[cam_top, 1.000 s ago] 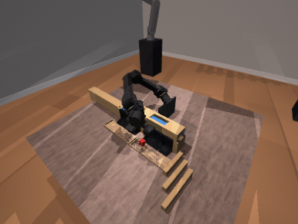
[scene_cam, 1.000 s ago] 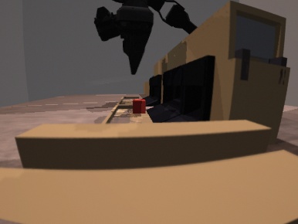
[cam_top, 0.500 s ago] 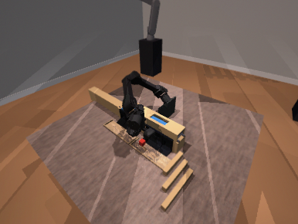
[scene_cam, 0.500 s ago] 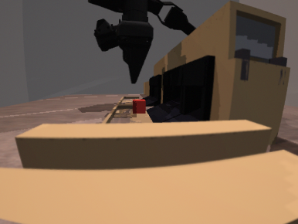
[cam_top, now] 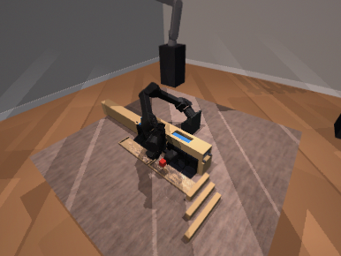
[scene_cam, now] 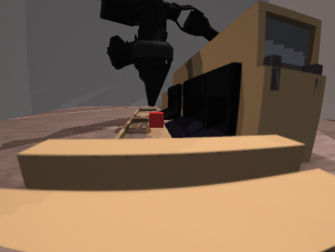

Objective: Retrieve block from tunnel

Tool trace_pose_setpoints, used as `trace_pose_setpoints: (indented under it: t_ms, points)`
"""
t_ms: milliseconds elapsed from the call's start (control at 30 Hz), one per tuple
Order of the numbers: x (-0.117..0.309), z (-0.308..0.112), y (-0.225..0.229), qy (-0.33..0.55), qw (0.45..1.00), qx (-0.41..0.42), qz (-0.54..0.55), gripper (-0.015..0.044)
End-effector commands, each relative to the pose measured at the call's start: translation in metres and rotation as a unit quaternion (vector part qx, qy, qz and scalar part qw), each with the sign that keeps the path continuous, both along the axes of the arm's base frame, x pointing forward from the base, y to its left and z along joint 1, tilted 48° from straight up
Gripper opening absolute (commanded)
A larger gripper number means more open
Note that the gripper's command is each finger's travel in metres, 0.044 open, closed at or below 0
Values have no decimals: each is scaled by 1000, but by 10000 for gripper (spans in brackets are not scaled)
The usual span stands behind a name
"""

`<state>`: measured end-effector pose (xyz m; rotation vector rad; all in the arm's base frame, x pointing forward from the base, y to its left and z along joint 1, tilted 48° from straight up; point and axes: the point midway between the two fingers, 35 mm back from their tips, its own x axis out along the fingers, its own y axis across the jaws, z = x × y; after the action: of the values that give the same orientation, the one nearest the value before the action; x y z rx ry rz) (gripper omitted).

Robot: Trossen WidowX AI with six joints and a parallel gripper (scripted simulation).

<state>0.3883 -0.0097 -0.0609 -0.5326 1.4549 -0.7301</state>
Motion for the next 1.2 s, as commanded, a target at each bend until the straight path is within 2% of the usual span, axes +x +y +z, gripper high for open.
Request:
trace_pose_setpoints:
  t_ms: [0, 733, 1100, 1167]
  points:
    - [-4, -7, -6, 7, 1000, -3, 0, 440]
    - [-13, -27, -33, 7, 1000, -8, -2, 440]
    - [-9, -22, -29, 1, 1000, -5, -1, 151]
    - [-9, -22, -29, 1, 1000, -5, -1, 138]
